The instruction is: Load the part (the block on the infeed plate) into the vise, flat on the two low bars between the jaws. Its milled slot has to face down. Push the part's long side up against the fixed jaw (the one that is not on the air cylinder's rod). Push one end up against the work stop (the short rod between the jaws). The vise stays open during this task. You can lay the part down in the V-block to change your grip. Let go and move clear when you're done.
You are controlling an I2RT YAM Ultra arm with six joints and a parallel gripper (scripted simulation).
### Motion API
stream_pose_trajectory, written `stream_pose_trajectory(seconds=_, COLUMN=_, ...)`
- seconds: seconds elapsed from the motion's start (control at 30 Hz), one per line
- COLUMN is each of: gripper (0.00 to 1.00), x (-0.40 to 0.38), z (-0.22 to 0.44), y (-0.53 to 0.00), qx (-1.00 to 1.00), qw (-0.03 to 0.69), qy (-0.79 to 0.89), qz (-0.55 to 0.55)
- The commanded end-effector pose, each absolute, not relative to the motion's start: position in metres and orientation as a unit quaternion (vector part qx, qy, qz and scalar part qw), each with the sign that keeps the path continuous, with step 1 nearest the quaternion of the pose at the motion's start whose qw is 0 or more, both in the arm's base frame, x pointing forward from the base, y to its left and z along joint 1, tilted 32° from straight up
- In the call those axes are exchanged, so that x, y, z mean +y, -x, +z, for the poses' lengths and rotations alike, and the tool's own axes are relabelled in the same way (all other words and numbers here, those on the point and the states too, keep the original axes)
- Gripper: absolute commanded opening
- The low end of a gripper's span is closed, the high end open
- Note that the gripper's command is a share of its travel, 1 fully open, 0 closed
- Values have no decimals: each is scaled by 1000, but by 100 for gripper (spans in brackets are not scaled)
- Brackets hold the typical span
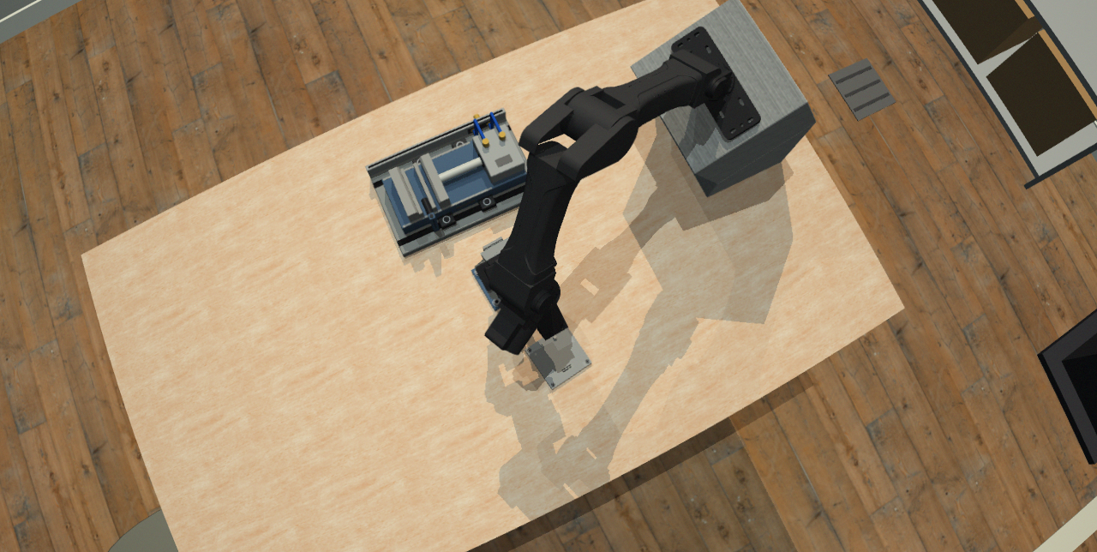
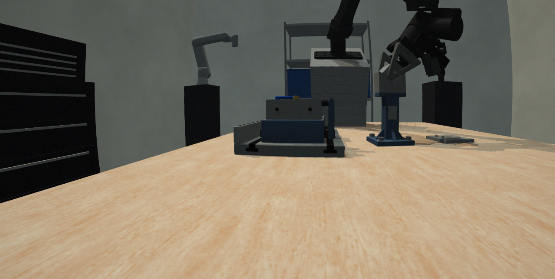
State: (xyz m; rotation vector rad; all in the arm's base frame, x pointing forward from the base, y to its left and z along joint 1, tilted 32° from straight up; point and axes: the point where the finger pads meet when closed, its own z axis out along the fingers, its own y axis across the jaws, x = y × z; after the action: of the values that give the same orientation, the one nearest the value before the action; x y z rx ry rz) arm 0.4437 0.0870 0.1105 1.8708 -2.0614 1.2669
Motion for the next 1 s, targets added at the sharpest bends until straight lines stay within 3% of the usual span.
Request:
stream_pose_trajectory(seconds=0.0, gripper=81, x=90, z=124, y=-446, qx=-675, qw=9, qy=-615, qz=407)
stream_pose_trajectory(seconds=0.97, gripper=81, x=88, z=125, y=-446, qx=-670, qw=-83, qy=-663, qz=322)
